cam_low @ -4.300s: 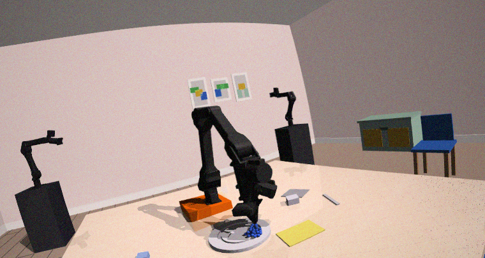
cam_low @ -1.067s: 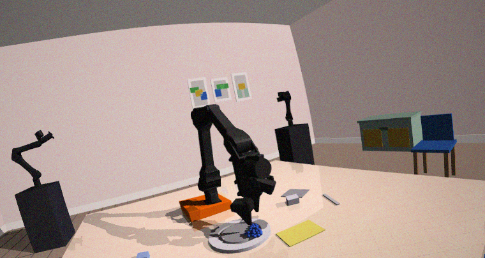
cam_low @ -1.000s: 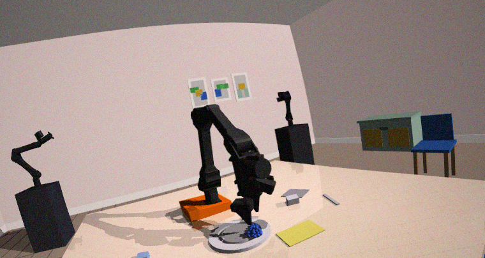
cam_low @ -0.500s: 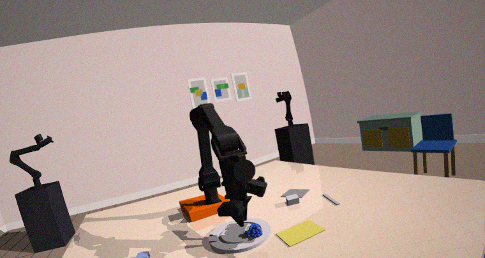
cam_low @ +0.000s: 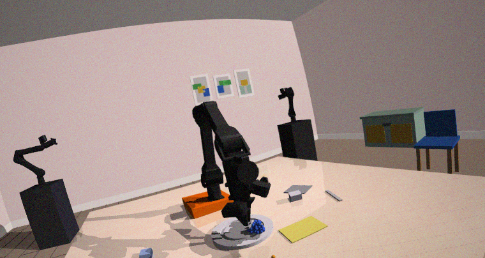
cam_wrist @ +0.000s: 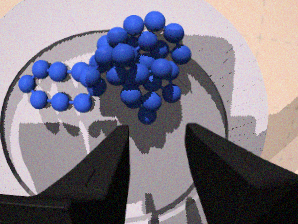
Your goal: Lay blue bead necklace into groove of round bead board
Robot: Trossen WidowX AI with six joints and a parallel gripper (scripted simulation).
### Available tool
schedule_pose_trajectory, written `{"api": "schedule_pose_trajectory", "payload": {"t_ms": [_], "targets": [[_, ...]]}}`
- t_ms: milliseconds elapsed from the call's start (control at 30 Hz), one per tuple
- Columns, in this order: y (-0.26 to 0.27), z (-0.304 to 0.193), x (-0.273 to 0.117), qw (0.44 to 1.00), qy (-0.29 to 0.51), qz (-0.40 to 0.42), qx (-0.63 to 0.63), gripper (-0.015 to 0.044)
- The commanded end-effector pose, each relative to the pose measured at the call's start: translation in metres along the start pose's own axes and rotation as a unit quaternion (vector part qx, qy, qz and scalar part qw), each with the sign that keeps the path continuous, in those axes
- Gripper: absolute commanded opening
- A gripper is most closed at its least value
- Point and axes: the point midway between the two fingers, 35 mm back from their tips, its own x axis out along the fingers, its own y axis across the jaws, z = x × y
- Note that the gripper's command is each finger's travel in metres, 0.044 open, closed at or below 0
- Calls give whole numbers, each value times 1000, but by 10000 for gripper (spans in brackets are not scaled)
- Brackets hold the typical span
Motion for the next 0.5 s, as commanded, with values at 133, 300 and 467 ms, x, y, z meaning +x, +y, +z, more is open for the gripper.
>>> {"api": "schedule_pose_trajectory", "payload": {"t_ms": [133,300,467], "targets": [[1,-2,15,1000,5,5,-1,120],[2,-2,23,1000,6,7,-2,120],[2,-3,29,1000,7,8,-3,120]]}}
